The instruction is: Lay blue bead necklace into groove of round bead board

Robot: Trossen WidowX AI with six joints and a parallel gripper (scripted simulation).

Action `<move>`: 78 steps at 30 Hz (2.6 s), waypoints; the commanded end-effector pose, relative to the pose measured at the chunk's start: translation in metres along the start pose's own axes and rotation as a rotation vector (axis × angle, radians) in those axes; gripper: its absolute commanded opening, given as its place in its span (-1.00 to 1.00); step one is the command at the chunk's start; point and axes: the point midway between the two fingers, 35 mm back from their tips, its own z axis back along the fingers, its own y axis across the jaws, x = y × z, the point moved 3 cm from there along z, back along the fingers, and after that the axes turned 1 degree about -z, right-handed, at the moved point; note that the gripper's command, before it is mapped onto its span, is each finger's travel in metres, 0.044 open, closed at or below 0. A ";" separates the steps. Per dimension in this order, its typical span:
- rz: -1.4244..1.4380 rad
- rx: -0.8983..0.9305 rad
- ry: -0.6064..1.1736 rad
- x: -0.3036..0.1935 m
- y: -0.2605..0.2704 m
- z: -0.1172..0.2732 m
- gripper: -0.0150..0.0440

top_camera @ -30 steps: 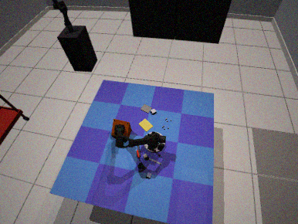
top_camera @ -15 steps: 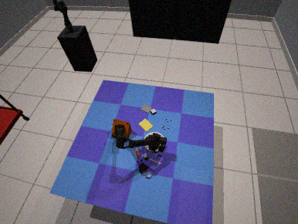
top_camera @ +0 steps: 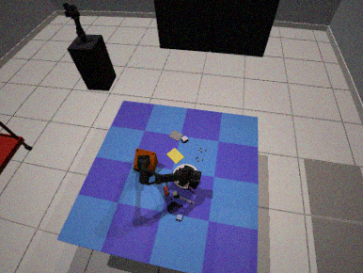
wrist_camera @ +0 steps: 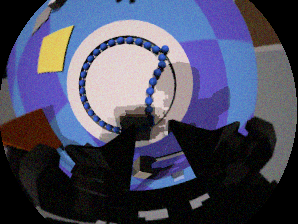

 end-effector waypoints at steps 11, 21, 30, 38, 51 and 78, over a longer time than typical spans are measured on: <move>0.005 0.001 0.003 0.000 0.001 0.005 1.00; 0.005 0.001 0.003 0.000 0.001 0.005 1.00; 0.054 0.001 0.001 0.006 0.001 0.021 0.64; 0.102 0.002 0.001 0.012 0.003 0.033 -0.07; 0.096 -0.003 0.002 0.012 0.002 0.020 -0.08; 0.095 -0.001 0.000 0.011 0.002 -0.001 -0.49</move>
